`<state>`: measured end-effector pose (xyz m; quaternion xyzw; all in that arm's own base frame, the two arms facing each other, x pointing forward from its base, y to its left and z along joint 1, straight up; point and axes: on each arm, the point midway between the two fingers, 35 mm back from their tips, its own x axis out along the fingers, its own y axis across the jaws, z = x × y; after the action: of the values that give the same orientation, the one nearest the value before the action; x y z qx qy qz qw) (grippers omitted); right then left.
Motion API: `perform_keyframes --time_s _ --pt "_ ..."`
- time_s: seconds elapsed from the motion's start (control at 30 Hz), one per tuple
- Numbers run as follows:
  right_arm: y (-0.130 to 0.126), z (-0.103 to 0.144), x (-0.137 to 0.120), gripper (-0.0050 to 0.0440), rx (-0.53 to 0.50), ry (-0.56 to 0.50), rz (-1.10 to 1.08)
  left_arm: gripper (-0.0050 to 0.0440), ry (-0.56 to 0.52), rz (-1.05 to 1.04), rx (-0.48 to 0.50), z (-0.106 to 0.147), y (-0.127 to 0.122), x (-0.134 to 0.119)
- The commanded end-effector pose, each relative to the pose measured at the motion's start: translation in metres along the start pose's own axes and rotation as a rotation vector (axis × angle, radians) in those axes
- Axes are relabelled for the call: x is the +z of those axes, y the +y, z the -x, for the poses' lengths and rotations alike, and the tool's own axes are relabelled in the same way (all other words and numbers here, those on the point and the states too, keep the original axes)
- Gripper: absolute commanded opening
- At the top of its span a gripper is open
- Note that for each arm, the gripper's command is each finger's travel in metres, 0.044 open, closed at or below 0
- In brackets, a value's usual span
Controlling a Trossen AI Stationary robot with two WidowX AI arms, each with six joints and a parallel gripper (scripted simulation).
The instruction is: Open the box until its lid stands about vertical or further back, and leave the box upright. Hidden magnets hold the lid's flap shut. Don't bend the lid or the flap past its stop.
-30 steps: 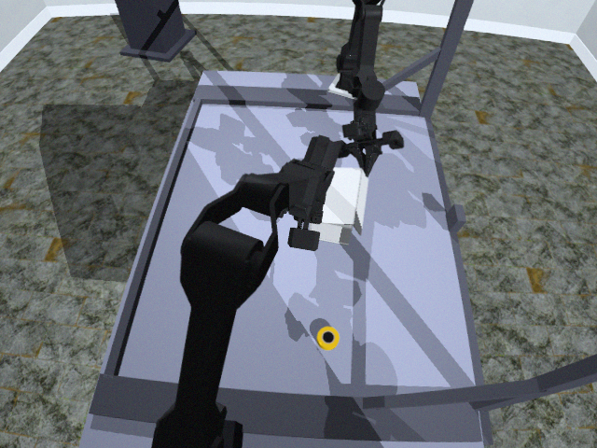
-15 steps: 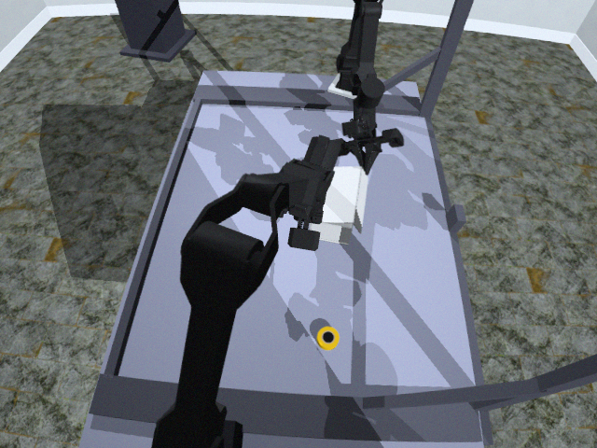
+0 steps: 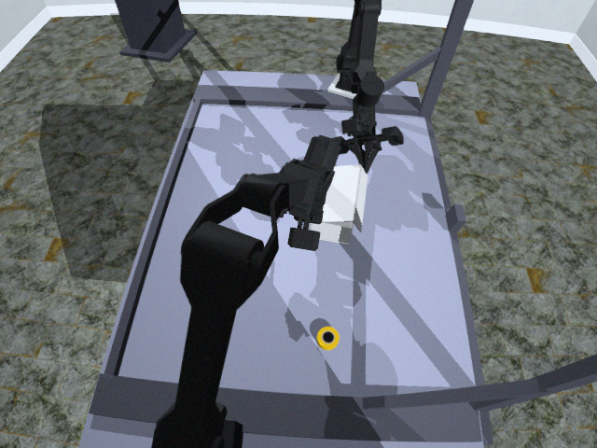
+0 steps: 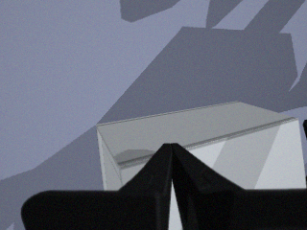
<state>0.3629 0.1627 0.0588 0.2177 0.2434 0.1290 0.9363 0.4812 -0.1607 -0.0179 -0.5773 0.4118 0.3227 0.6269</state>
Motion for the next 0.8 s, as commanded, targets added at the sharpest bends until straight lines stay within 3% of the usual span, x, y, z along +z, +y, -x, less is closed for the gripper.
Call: perform_keyframes --time_s 0.0,0.77 --pt "0.0101 0.0037 0.0126 0.001 0.03 -0.028 0.003 -0.005 0.002 -0.002 0.007 -0.001 0.0013 -0.0005" --pt "0.012 0.008 0.022 0.001 0.033 -0.033 0.004 -0.005 0.002 -0.002 0.007 -0.001 0.0013 -0.0005"
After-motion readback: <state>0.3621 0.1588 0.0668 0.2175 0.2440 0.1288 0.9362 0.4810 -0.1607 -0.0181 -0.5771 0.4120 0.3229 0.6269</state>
